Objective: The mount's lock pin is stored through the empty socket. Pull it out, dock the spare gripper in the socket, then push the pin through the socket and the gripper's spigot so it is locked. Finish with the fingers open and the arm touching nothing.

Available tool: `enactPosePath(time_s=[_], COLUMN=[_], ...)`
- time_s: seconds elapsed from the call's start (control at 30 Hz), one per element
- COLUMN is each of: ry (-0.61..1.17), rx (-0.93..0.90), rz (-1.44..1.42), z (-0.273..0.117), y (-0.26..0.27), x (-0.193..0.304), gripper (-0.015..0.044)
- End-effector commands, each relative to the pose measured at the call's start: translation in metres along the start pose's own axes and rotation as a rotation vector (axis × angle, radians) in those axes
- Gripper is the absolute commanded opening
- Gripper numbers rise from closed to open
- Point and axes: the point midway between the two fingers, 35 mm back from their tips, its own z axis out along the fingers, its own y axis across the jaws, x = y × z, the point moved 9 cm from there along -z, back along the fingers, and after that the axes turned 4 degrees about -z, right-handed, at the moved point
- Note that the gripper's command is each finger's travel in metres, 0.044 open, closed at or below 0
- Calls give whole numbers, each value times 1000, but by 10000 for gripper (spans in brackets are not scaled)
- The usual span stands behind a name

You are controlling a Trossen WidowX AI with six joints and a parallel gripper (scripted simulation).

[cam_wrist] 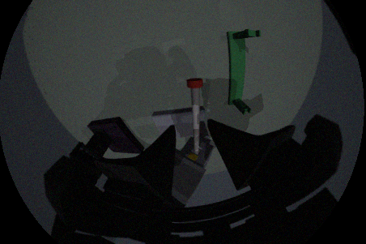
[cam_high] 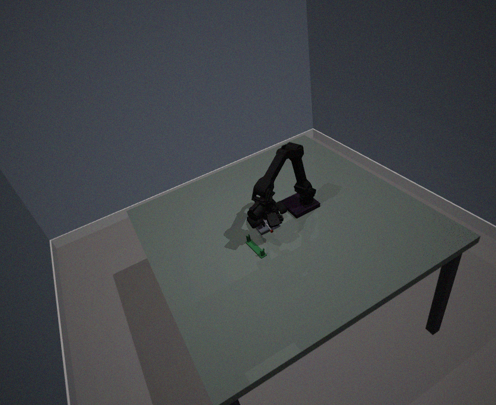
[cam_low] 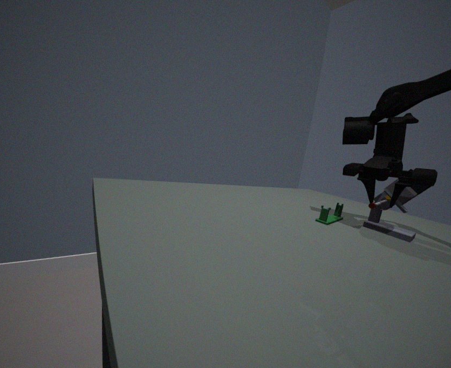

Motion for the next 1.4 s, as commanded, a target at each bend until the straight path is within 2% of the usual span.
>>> enactPosePath(time_s=[0.0, 0.77, 1.07, 1.37], ry=[-2, 8, 9, 9], rx=[0, 6, 8, 8], rz=[2, -25, -27, -27], z=[-8, -63, -58, -58], y=[0, 3, 3, 3], x=[-4, -26, -23, -23], gripper=[200, 200, 436, 440])
